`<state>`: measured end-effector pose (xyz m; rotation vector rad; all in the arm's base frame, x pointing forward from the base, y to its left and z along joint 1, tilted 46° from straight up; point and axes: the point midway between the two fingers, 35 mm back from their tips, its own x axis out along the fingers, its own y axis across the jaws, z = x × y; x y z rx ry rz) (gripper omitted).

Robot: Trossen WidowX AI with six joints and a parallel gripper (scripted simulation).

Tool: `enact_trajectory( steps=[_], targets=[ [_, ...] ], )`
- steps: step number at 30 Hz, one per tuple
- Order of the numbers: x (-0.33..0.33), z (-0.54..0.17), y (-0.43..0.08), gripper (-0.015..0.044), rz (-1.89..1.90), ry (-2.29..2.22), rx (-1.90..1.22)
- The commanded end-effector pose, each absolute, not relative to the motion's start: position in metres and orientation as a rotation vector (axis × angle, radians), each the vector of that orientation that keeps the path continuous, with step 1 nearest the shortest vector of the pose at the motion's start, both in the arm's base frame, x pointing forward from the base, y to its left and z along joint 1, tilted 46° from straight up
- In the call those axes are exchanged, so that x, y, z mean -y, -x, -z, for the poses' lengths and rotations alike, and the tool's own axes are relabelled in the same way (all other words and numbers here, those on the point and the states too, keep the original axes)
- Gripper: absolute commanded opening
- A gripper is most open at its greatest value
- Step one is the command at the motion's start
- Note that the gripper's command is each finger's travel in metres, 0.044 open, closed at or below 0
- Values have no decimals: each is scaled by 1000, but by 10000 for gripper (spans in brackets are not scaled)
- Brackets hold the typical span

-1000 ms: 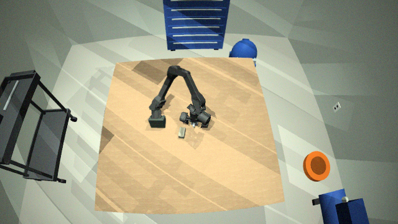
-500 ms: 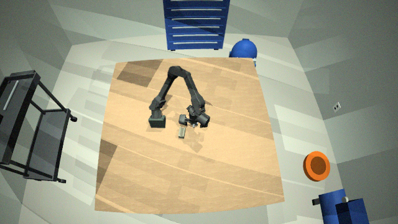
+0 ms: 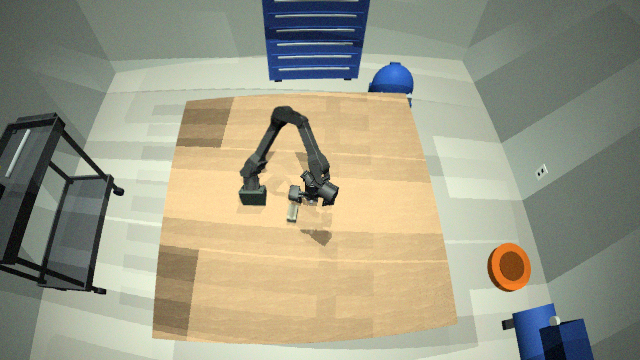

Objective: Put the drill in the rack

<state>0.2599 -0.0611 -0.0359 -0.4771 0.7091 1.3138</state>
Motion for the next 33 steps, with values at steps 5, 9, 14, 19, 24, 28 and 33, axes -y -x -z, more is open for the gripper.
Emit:
enact_trajectory(
  steps=[5, 9, 14, 19, 24, 28, 33],
  targets=[
    [48, 42, -261, 440, -1313, 465, -709],
    [43, 45, -261, 440, -1313, 465, -708],
    [35, 49, -262, 440, -1314, 464, -707],
    [29, 52, -262, 440, -1315, 463, -706],
    [32, 51, -263, 361, -1317, 474, -705],
    [32, 51, -263, 256, -1317, 474, -705],
    [32, 51, -263, 125, -1317, 474, -705]
  ],
)
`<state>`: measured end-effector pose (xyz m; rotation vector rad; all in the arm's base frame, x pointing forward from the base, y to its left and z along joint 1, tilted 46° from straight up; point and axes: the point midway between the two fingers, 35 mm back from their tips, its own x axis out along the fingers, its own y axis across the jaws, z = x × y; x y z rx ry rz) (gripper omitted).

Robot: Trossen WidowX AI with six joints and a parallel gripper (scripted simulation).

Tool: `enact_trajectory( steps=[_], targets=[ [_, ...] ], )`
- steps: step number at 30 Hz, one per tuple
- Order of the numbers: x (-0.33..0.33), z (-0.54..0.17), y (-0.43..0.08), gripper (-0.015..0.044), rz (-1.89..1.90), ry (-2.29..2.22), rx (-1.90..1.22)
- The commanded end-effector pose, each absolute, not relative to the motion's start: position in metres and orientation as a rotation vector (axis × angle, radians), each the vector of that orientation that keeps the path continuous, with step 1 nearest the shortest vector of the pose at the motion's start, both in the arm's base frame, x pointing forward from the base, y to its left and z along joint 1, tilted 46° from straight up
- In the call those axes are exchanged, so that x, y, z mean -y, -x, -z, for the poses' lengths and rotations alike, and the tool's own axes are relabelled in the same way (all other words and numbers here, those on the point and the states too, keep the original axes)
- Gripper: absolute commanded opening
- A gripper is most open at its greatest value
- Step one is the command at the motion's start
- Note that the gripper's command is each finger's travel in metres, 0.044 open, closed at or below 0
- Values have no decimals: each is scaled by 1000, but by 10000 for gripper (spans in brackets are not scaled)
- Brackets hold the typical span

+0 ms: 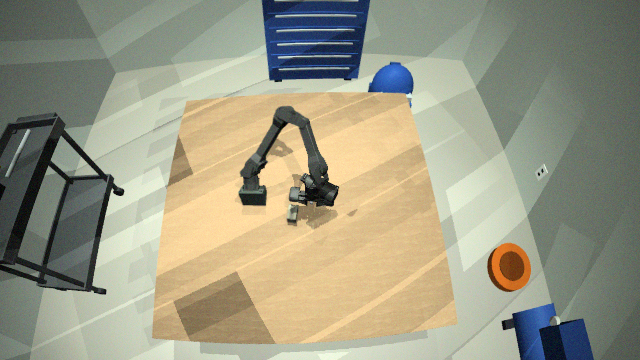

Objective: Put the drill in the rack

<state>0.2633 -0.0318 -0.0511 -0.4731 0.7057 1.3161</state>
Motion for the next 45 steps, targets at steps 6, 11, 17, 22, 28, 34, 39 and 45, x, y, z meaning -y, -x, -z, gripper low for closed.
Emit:
enact_trajectory(
  steps=[6, 11, 17, 22, 28, 34, 39, 45],
  targets=[
    [32, 51, -263, 26, -1317, 474, -705],
    [32, 51, -263, 0, -1317, 474, -705],
    [36, 55, -262, 0, -1315, 463, -706],
    [40, 59, -261, 0, -1315, 464, -706],
    [47, 65, -259, 0, -1314, 464, -706],
    [54, 71, -258, 0, -1314, 465, -707],
    [60, 76, -256, 0, -1314, 465, -707],
    [65, 81, -255, 0, -1314, 466, -707]
  ],
)
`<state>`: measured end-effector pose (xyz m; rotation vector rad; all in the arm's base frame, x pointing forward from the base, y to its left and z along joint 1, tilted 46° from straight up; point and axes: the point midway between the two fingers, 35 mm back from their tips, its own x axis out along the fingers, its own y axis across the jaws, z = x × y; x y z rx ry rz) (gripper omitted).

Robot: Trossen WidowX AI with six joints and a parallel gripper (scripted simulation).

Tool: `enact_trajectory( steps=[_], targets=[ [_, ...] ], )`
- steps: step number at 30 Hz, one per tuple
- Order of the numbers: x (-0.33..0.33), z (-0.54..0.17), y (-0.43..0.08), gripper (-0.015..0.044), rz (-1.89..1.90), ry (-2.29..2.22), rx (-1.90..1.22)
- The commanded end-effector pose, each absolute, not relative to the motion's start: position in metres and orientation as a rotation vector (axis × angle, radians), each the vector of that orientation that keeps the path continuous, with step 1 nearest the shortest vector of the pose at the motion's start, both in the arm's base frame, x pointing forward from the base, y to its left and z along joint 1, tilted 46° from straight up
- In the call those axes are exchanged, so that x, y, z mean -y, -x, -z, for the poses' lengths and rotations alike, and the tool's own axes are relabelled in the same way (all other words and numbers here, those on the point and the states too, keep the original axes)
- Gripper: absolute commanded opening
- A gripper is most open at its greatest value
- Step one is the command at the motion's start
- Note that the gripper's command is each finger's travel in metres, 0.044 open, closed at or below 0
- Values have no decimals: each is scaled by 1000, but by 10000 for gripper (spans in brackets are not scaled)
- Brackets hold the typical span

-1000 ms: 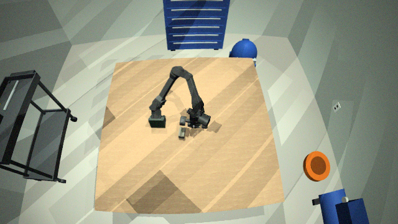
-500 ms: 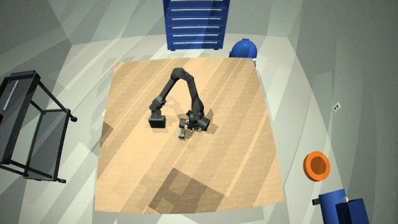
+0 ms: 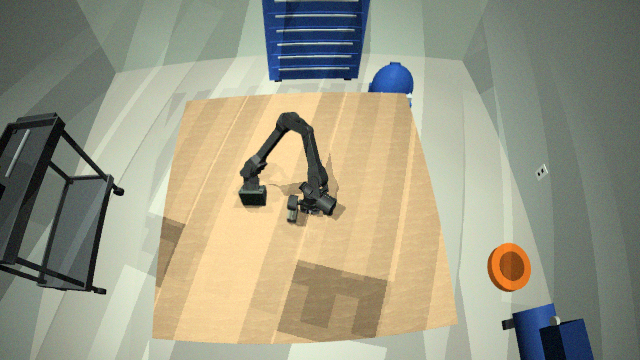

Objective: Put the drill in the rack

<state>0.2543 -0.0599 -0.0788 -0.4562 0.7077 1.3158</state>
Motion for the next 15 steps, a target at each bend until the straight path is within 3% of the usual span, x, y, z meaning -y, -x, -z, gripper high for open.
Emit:
enact_trajectory(
  steps=[1, 15],
  targets=[
    [60, 79, -254, 26, -1316, 456, -708],
    [58, 78, -255, 394, -1314, 463, -707]
  ],
)
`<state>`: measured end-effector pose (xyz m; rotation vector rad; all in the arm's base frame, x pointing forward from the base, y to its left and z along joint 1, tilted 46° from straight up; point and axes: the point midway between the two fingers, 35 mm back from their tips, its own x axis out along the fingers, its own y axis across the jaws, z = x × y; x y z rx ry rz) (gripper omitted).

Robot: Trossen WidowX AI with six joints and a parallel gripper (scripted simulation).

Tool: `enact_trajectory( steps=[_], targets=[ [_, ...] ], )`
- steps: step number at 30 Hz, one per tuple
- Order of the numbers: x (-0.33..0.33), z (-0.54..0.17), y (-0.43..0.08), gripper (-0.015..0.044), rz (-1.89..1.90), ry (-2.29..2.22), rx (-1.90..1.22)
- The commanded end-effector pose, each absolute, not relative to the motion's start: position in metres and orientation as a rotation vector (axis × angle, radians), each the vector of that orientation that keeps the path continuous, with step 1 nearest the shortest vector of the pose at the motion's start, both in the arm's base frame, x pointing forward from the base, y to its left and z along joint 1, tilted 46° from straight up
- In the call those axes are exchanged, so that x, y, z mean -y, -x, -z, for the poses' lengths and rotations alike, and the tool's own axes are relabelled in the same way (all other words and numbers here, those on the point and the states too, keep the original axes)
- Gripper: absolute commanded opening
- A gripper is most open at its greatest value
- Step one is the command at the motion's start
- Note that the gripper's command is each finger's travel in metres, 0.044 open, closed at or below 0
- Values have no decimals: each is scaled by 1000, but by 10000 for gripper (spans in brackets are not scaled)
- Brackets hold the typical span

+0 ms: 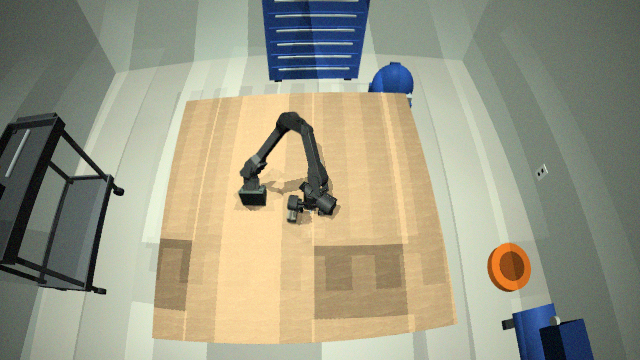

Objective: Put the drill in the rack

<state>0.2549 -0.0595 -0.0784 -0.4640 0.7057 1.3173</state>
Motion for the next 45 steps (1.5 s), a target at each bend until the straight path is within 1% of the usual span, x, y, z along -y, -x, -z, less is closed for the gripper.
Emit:
enact_trajectory(
  steps=[1, 2, 30, 45],
  targets=[
    [57, 77, -255, 420, -1314, 464, -707],
    [56, 77, -256, 440, -1314, 465, -707],
    [44, 71, -259, 440, -1314, 464, -706],
    [46, 72, -259, 46, -1317, 473, -707]
  ],
)
